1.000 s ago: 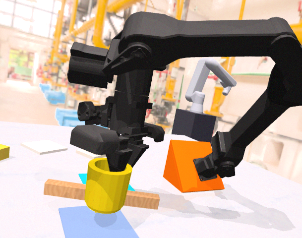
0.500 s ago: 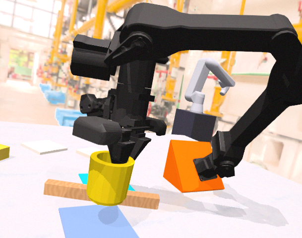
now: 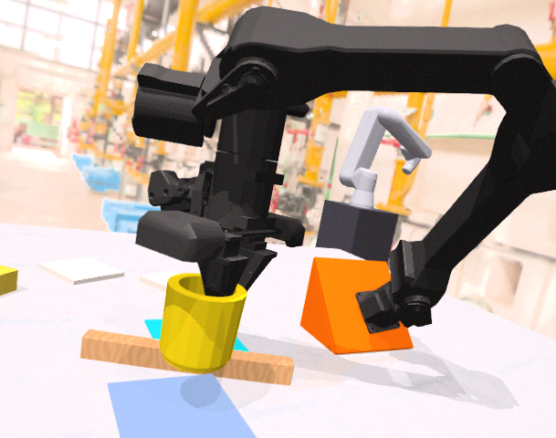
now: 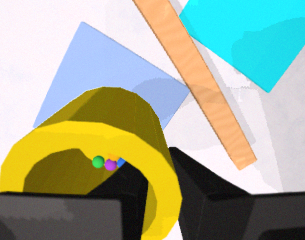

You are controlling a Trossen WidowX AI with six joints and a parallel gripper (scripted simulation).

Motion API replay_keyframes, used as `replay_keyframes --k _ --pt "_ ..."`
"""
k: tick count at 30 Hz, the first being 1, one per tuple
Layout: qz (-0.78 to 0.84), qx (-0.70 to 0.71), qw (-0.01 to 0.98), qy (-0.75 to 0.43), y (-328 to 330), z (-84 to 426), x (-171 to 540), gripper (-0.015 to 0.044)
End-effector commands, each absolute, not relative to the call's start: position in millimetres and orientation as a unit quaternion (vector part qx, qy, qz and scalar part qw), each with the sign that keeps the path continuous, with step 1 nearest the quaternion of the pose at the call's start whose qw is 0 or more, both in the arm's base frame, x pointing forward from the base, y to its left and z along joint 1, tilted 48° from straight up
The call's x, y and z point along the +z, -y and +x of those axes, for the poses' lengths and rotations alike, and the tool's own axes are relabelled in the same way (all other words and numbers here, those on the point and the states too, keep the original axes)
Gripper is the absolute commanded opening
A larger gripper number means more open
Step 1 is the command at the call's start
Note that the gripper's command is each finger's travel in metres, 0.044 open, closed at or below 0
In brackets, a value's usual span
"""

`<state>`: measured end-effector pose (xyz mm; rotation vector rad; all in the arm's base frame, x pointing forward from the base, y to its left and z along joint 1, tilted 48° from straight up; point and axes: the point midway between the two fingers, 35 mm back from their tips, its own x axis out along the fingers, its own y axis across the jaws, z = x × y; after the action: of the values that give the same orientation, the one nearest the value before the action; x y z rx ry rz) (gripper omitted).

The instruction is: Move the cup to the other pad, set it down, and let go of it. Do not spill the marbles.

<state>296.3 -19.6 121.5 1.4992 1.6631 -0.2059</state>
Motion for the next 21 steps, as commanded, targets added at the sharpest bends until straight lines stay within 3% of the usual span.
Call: replay_keyframes --k 1,21 --pt "0.601 -0.084 0.431 -0.668 27.7 291.1 111.4 0.0" --pt "0.6 -0.085 0.432 -0.668 66.0 269.7 73.7 0.0"
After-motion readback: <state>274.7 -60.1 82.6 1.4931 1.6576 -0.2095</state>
